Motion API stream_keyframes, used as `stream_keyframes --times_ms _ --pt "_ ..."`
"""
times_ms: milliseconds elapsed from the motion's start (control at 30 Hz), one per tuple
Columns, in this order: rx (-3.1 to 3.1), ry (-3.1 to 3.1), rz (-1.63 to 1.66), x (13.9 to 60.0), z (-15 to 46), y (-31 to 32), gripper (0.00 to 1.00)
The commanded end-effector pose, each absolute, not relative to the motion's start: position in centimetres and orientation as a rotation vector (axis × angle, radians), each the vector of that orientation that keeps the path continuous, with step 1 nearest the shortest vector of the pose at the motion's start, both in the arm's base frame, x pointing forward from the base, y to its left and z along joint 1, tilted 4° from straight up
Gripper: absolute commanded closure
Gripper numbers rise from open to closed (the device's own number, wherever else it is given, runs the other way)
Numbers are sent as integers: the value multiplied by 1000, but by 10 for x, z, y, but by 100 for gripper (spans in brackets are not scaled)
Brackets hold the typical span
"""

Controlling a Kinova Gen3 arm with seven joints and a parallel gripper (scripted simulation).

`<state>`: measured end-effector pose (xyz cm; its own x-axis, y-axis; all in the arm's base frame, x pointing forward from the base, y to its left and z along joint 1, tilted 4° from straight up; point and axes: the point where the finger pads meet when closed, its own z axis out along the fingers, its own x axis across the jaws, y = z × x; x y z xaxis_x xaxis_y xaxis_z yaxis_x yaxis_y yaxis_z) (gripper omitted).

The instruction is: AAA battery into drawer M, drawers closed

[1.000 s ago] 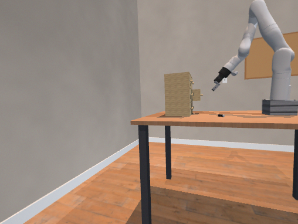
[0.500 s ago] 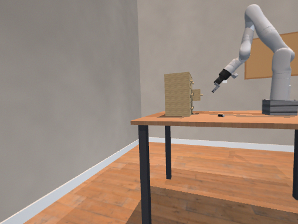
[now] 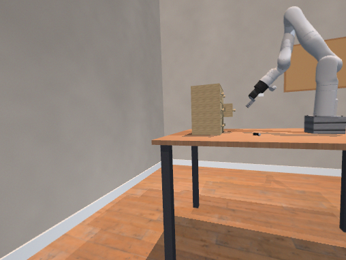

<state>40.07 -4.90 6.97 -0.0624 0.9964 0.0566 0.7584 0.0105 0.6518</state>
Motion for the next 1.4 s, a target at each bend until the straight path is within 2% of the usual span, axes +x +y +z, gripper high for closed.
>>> stream_keyframes --times_ms 0,1367 --pt "1796 1861 754 400 70 -50 100" --pt "1774 1844 754 423 53 -48 100"
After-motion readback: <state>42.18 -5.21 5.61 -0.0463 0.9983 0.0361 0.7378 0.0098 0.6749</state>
